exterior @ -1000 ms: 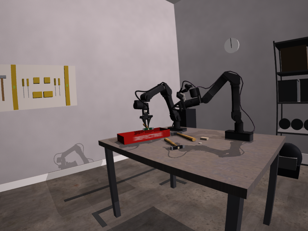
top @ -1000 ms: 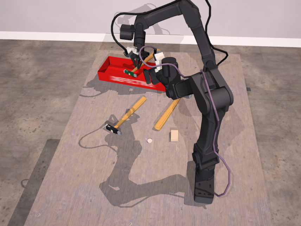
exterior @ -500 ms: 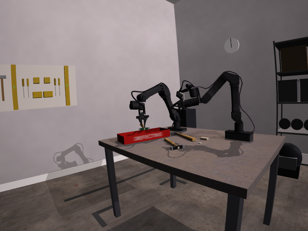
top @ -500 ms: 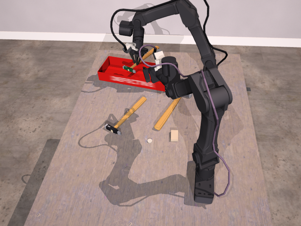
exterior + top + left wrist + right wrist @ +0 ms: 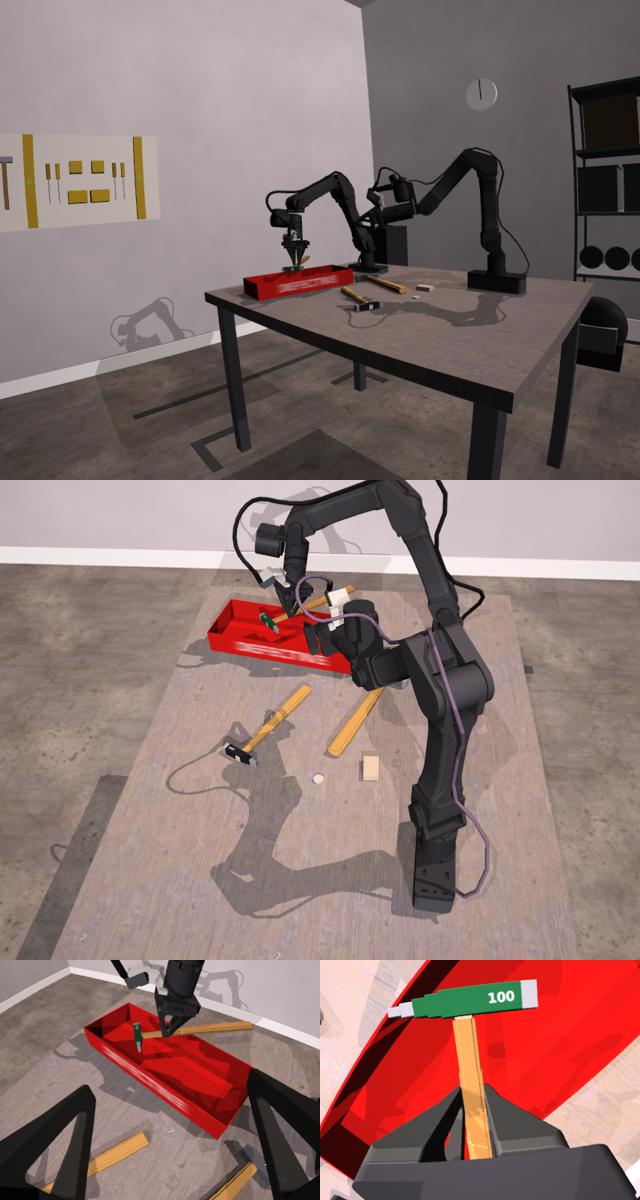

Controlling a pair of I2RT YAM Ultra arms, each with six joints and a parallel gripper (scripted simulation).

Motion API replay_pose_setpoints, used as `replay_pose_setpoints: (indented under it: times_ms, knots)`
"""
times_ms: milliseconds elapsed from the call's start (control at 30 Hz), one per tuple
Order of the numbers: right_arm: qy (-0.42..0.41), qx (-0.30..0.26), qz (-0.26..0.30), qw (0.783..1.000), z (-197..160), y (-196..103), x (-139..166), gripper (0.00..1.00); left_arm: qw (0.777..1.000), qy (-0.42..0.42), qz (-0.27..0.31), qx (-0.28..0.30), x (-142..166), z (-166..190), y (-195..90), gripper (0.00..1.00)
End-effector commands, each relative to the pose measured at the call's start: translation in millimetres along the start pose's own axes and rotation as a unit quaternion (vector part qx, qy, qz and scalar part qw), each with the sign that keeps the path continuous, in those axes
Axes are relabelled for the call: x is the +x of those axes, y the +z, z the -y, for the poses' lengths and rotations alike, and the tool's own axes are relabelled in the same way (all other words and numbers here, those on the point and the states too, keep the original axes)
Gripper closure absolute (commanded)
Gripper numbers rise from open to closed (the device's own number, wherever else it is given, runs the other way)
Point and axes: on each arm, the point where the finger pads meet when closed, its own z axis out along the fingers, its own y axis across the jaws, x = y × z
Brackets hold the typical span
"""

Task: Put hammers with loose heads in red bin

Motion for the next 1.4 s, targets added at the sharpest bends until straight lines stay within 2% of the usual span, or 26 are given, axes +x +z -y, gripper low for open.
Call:
replay_pose_setpoints:
  times_ms: [0, 200, 433, 533, 667, 900, 1233, 1367]
  knots:
    - [0.077, 0.048, 0.030, 0.995, 3, -16, -16, 0.92, 1.000, 0.004, 0.022, 0.009, -18, 8, 4, 0.00]
    - [0.212, 0.076, 0.031, 0.974, 1, -16, -13, 0.92, 1.000, 0.004, 0.022, 0.009, -18, 8, 4, 0.00]
    - [0.339, 0.102, 0.025, 0.935, -3, -16, -9, 0.92, 1.000, 0.004, 0.022, 0.009, -18, 8, 4, 0.00]
    - [0.354, 0.106, 0.027, 0.929, -3, -17, -10, 0.92, 1.000, 0.004, 0.022, 0.009, -18, 8, 4, 0.00]
    - [0.397, 0.116, 0.031, 0.910, -2, -18, -14, 0.92, 1.000, 0.004, 0.022, 0.009, -18, 8, 4, 0.00]
    - [0.398, 0.115, 0.040, 0.909, -2, -17, -21, 0.92, 1.000, 0.004, 0.022, 0.009, -18, 8, 4, 0.00]
    - [0.399, 0.112, 0.023, 0.910, -7, 3, -9, 0.92, 1.000, 0.004, 0.022, 0.009, -18, 8, 4, 0.00]
    - [0.399, 0.112, 0.026, 0.910, -6, 1, -11, 0.92, 1.000, 0.004, 0.022, 0.009, -18, 8, 4, 0.00]
